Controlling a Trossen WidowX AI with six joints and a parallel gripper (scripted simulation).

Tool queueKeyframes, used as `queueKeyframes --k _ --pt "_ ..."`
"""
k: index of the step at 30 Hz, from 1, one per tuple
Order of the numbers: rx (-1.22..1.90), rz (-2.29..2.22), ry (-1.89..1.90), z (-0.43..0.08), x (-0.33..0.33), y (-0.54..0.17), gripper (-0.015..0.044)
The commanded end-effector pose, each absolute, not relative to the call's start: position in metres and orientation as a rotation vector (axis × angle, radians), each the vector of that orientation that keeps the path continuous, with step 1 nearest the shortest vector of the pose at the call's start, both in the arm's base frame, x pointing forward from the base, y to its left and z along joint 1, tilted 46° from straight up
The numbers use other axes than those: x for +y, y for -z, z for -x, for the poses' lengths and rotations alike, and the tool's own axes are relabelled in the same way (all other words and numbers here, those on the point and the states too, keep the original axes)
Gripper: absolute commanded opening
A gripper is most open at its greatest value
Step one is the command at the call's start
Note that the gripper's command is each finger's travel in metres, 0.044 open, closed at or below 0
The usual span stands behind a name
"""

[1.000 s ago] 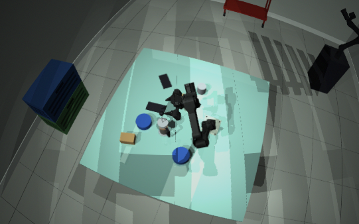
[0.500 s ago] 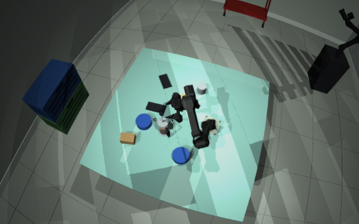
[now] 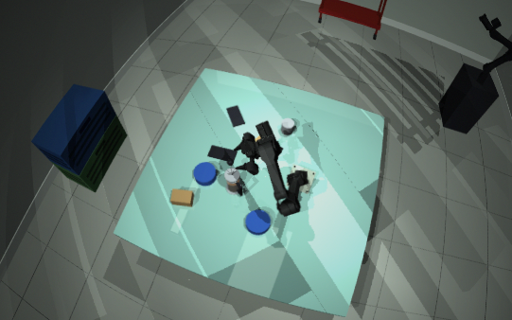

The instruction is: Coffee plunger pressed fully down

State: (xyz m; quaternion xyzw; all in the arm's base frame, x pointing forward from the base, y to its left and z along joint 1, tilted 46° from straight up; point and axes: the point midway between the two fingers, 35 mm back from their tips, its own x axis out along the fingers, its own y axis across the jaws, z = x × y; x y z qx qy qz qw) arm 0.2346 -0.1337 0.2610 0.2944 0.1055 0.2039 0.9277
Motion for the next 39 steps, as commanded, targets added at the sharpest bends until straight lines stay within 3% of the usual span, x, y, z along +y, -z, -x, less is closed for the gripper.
queueKeyframes --k 1,39 --pt "0.228 -0.602 -0.429 -0.238 -0.129 -0.258 0.0440" --pt "0.194 -0.651 -0.433 -0.258 -0.121 -0.271 0.0440"
